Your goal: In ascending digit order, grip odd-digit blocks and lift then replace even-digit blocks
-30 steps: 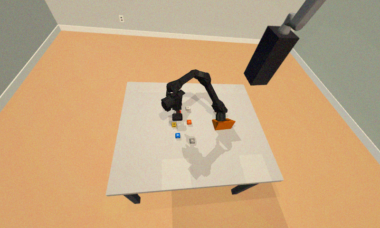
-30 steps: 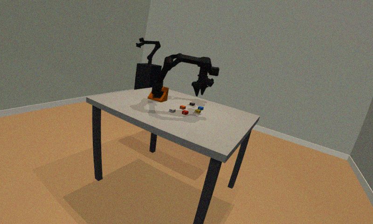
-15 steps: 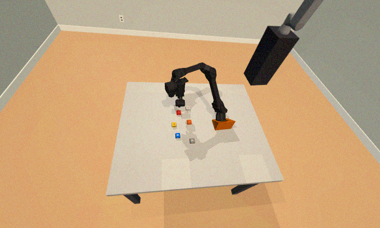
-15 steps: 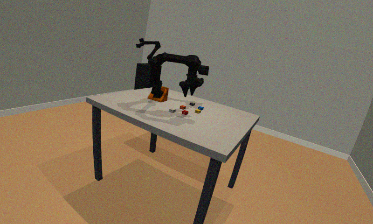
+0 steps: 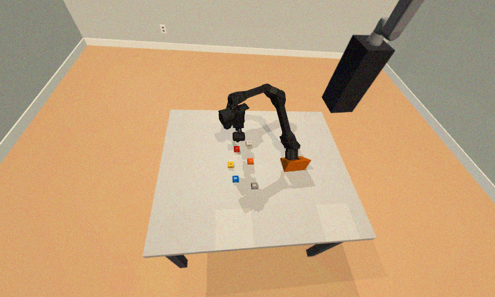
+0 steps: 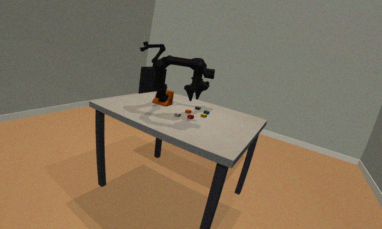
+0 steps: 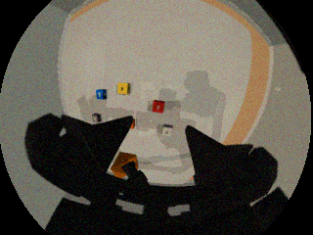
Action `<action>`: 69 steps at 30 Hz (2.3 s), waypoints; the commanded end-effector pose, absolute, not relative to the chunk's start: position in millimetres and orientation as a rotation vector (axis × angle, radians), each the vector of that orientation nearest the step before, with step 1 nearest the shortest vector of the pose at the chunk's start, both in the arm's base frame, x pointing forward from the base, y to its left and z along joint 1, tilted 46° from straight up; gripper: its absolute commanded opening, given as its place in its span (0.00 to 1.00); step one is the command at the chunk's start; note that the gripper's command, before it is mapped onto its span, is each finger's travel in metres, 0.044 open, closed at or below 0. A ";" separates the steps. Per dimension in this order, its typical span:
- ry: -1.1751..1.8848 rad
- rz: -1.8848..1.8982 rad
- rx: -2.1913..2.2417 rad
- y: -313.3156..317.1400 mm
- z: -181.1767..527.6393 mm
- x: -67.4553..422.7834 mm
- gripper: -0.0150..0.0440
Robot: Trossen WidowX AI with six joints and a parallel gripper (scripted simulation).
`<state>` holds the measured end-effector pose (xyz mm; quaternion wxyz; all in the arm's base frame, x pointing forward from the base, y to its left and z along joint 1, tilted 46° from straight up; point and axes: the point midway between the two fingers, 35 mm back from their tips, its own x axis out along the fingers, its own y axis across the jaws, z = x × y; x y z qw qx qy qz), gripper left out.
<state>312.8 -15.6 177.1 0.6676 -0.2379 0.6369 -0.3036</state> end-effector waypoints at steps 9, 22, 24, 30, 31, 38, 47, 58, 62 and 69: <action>1.442 -0.681 -0.541 64.0 96.3 243.0 0.93; 1.440 -0.683 -0.542 6.4 39.6 243.3 0.93; 1.440 -0.683 -0.542 6.4 39.6 243.3 0.93; 1.440 -0.682 -0.542 1.4 34.4 243.7 0.93; 1.440 -0.682 -0.542 0.3 33.3 243.8 0.93; 1.440 -0.682 -0.542 -7.6 25.4 244.0 0.93; 1.439 -0.684 -0.543 -17.9 15.8 243.5 0.93; 1.439 -0.684 -0.543 -19.6 14.2 243.3 0.58; 1.439 -0.684 -0.543 -19.6 14.2 243.3 0.46; 1.439 -0.684 -0.543 -19.6 14.2 243.3 0.46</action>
